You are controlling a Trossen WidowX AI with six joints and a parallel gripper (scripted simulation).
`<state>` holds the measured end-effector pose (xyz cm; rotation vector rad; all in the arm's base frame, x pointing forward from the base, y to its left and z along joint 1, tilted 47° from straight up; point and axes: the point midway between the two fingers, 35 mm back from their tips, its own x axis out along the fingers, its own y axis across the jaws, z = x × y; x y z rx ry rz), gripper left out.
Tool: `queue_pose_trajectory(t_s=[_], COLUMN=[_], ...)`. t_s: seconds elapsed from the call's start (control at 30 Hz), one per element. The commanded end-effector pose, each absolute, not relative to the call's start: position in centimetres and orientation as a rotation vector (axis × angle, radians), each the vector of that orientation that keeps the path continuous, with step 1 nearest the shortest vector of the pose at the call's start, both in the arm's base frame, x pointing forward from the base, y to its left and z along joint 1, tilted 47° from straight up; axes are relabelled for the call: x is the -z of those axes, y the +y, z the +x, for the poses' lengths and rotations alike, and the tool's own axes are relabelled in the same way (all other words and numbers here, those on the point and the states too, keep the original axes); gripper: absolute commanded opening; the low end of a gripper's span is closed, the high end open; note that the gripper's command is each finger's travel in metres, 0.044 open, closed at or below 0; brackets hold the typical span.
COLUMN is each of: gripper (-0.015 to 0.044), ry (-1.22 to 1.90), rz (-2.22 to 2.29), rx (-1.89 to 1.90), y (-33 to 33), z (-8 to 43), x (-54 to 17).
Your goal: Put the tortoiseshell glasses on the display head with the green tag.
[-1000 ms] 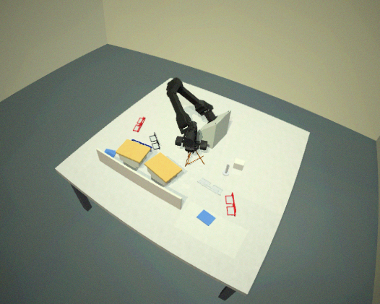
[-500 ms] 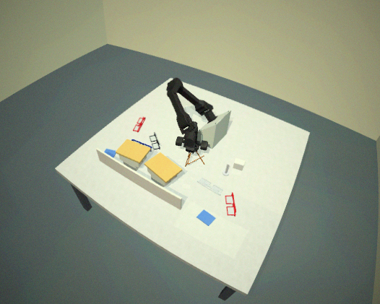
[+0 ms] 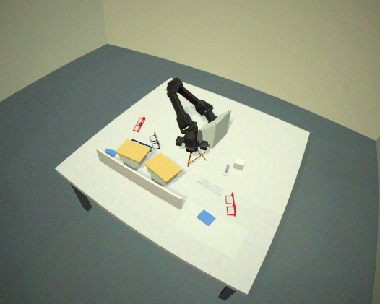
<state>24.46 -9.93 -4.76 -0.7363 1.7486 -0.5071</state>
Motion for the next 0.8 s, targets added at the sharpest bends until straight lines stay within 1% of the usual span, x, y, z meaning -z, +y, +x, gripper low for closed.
queue_pose_trajectory(t_s=[0.0, 0.17, 0.63, 0.77], gripper=[0.0, 0.0, 0.0, 0.0], ry=[1.748, 1.747, 1.749, 1.75], rz=[-0.736, -0.735, -0.732, -0.733], rx=[0.506, 0.503, 0.502, 0.504], y=[-9.9, -9.2, -3.1, -2.4], z=[24.5, 24.9, 26.8, 26.9], x=[4.7, 4.1, -1.3, -1.8])
